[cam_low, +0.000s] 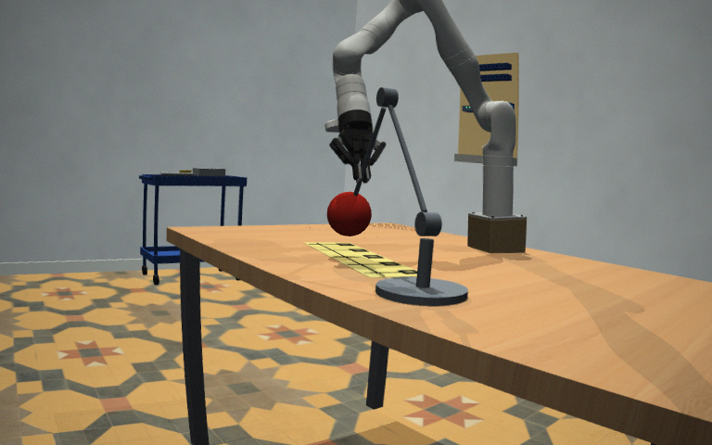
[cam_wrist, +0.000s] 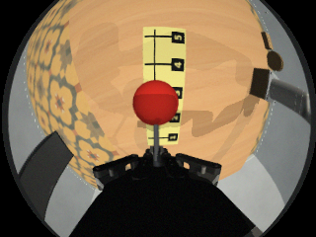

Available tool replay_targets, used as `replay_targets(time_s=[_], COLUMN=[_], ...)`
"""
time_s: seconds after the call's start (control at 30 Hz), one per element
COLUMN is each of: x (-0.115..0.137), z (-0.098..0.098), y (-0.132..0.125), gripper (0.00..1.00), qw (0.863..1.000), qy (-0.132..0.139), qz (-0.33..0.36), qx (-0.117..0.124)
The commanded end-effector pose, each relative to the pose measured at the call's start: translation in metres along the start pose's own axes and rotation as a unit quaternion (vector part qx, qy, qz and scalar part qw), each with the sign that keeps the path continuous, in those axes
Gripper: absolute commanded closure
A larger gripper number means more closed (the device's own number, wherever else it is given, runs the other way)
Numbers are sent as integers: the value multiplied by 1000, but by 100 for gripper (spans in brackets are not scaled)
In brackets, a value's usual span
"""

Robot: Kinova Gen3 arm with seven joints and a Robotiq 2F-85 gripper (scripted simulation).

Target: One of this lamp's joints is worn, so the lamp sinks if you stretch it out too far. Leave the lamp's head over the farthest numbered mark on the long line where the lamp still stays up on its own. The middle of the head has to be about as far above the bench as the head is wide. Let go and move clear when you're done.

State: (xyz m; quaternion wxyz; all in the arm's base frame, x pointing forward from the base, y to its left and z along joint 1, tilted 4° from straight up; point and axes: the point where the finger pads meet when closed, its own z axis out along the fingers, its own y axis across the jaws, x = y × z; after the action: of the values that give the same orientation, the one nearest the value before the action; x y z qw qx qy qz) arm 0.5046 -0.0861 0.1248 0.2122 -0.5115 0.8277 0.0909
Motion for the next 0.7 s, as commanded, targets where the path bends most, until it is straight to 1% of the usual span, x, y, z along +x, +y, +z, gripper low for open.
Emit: replay_targets(time_s=[0.0,0.5,0.67], x=[-1,-1,12], z=[-1,-1,-4], y=[-1,0,-1], gripper=[100,100,100], qw=[1000,1000,1000], qy=[0,0,-1], qz=[0,0,-2], qx=[1,1,0])
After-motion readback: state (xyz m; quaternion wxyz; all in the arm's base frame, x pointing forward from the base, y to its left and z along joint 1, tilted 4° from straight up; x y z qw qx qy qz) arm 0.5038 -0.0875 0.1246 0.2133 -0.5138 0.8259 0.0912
